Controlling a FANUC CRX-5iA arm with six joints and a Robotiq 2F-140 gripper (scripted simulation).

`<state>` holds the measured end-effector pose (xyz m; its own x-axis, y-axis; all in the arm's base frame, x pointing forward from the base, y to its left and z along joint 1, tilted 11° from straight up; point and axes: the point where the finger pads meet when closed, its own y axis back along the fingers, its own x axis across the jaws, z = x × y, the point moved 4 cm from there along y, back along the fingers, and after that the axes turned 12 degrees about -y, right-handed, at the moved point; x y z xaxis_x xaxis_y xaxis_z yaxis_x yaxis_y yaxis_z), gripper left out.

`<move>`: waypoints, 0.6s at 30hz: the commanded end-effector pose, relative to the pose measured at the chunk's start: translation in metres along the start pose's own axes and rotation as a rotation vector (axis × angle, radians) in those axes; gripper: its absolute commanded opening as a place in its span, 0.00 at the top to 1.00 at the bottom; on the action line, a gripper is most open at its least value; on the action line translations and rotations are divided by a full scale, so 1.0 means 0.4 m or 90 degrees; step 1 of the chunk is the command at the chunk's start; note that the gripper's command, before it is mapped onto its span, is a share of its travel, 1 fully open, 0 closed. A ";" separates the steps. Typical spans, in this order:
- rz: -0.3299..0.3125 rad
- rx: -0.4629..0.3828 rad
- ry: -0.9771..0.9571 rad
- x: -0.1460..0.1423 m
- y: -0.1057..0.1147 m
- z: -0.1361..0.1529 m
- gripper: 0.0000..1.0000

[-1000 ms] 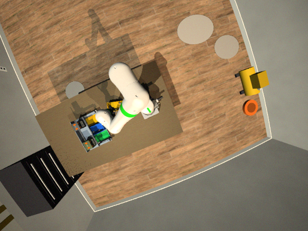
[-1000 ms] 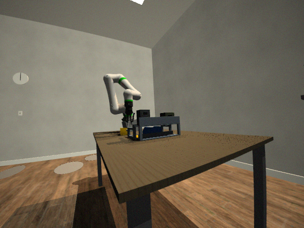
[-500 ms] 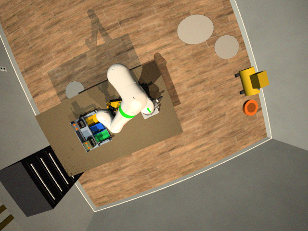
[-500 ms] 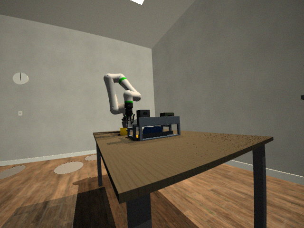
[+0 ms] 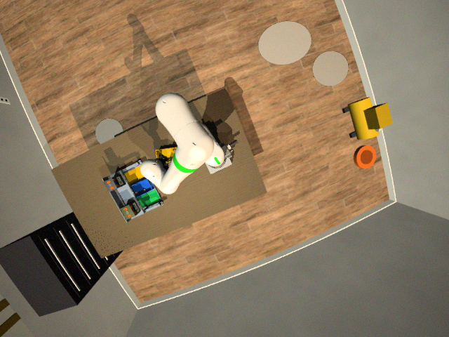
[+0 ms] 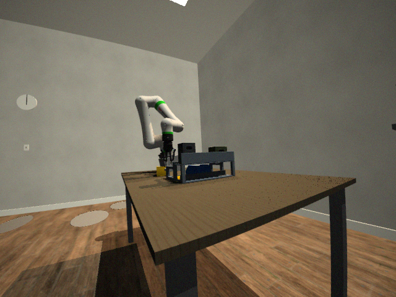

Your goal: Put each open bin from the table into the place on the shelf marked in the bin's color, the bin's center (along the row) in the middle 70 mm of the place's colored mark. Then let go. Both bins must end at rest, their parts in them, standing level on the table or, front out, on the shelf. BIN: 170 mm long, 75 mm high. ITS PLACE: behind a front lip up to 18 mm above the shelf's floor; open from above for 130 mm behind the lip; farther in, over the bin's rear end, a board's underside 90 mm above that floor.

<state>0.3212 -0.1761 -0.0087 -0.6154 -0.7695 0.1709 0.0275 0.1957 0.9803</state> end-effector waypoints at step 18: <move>0.000 0.000 0.000 0.000 0.000 0.000 1.00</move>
<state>0.3213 -0.1762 -0.0087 -0.6154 -0.7695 0.1708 0.0274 0.1957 0.9803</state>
